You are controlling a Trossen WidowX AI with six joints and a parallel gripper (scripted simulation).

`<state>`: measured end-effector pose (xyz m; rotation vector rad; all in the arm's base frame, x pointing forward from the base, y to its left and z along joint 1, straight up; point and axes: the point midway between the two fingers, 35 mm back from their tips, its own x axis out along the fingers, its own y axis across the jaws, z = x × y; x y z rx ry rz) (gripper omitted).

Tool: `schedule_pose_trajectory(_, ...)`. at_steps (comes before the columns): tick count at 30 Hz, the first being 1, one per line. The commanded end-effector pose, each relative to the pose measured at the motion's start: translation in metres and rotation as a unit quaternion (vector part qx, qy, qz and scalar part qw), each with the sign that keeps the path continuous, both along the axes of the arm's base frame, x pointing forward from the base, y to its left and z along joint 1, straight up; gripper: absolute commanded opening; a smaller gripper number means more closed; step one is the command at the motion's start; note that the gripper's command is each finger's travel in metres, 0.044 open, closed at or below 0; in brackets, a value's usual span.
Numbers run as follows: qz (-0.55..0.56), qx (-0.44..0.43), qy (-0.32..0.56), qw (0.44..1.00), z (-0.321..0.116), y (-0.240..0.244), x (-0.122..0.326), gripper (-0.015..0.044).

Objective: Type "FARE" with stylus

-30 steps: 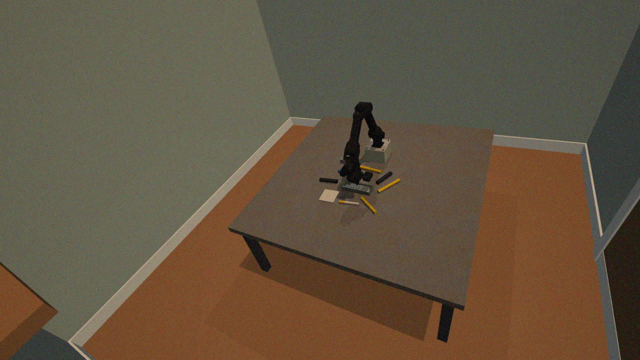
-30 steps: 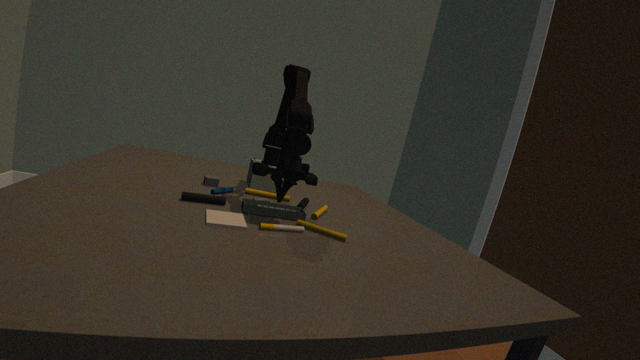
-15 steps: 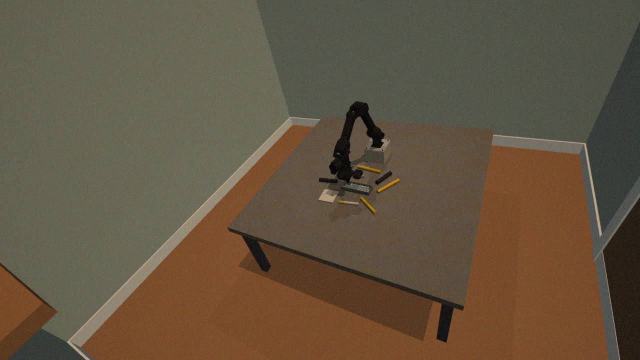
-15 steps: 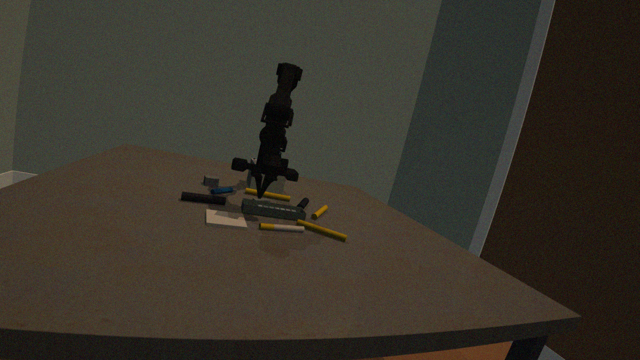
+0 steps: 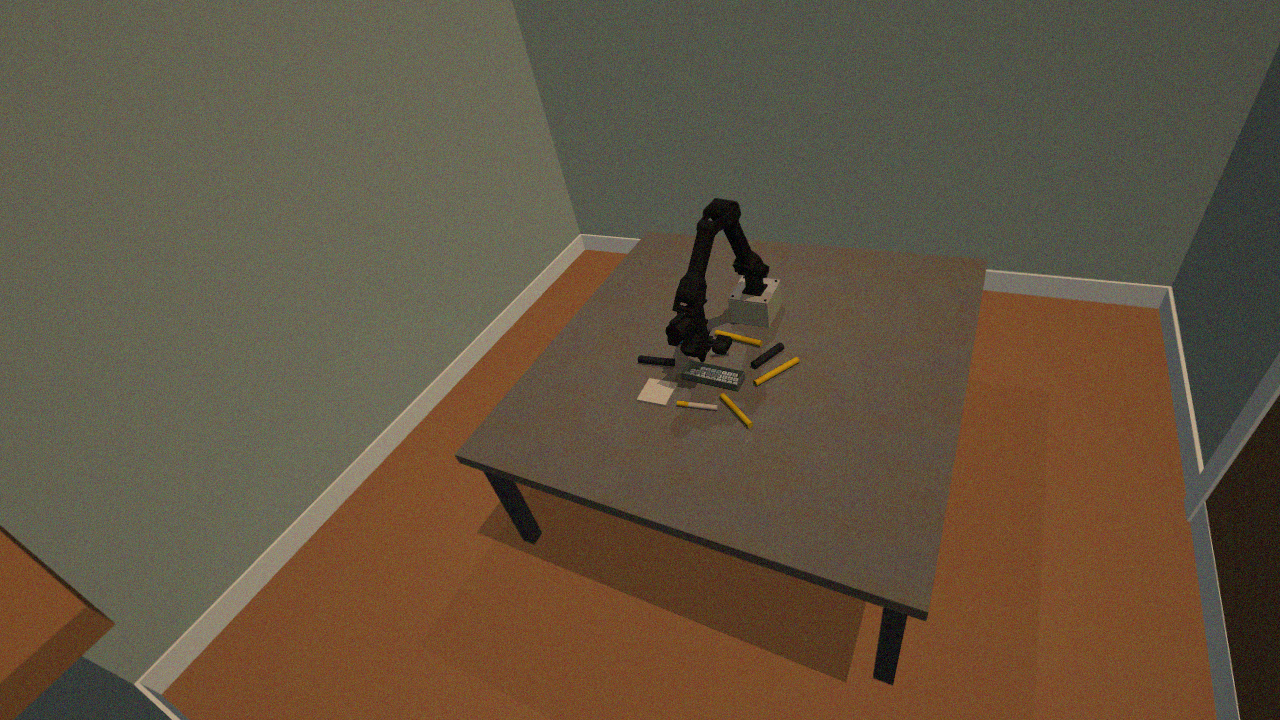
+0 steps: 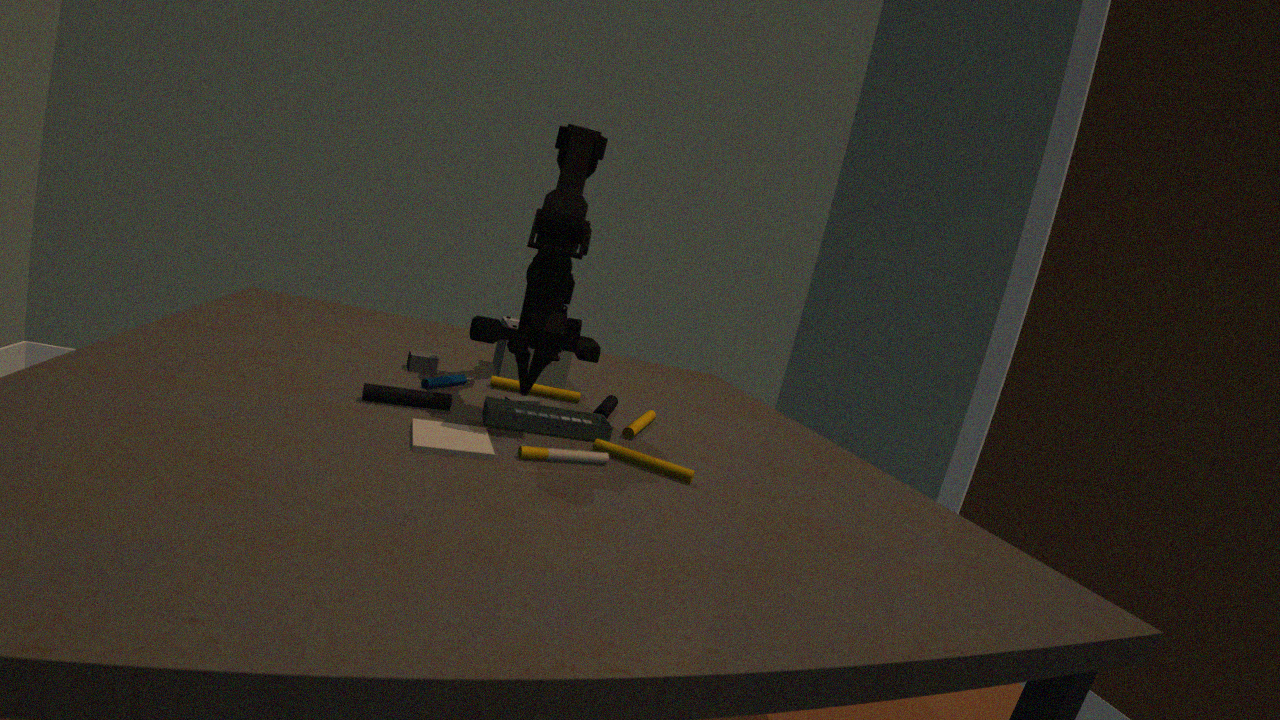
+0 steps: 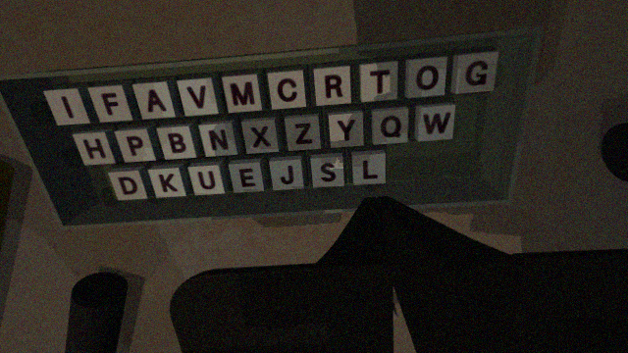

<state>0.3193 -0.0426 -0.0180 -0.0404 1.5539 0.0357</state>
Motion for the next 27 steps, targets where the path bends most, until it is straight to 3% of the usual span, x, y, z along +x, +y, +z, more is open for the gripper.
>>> schedule_pose_trajectory(1, -0.004, 0.0, -0.004, 1.0, 0.001, 0.004, -0.006, 0.0)
schedule_pose_trajectory(8, -0.004, 0.0, -0.004, 1.0, 0.001, 0.006, -0.005, 0.0)
schedule_pose_trajectory(14, -0.004, 0.003, -0.004, 1.0, 0.001, 0.072, -0.008, 0.0)
schedule_pose_trajectory(23, -0.004, 0.003, -0.004, 1.0, 0.001, 0.074, -0.008, 0.0)
schedule_pose_trajectory(27, -0.004, 0.003, -0.004, 1.0, 0.038, 0.075, -0.008, 0.0)
